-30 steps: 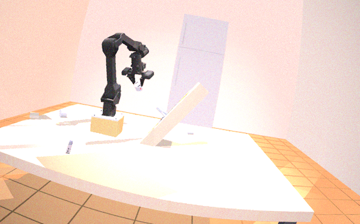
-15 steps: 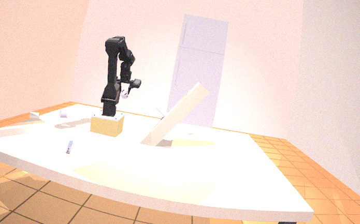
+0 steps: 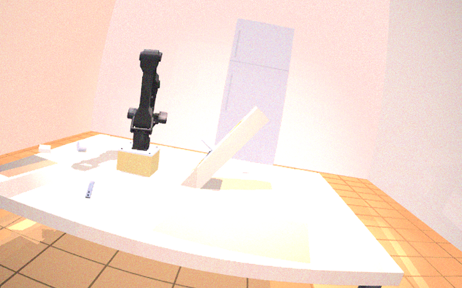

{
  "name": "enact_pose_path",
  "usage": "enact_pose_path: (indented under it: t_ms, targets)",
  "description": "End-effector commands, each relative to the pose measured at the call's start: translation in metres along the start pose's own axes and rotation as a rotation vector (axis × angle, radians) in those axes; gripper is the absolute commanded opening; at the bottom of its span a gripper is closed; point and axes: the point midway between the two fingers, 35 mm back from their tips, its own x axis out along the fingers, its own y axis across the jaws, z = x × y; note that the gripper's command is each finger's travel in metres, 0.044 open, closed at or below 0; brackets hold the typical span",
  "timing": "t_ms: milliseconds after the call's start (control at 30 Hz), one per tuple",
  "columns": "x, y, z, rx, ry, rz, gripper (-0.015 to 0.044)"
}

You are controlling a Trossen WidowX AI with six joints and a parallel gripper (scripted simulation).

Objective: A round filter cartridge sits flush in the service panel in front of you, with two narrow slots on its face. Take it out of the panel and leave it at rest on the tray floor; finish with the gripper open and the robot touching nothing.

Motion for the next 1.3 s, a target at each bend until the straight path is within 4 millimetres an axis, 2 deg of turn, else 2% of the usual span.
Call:
enact_pose_path:
  t_ms: [0,500,667,1200,1267]
  targets:
    - [0.005,0.004,-0.001,-0.017,-0.008,0.010,0.0000]
    - [0.063,0.004,-0.034,-0.017,-0.008,0.010,0.0000]
    - [0.067,0.004,-0.038,-0.017,-0.008,0.010,0.0000]
    - [0.064,0.004,-0.037,-0.022,0.002,0.011,0.0420]
    - [0.064,0.004,-0.037,-0.022,0.002,0.011,0.0440]
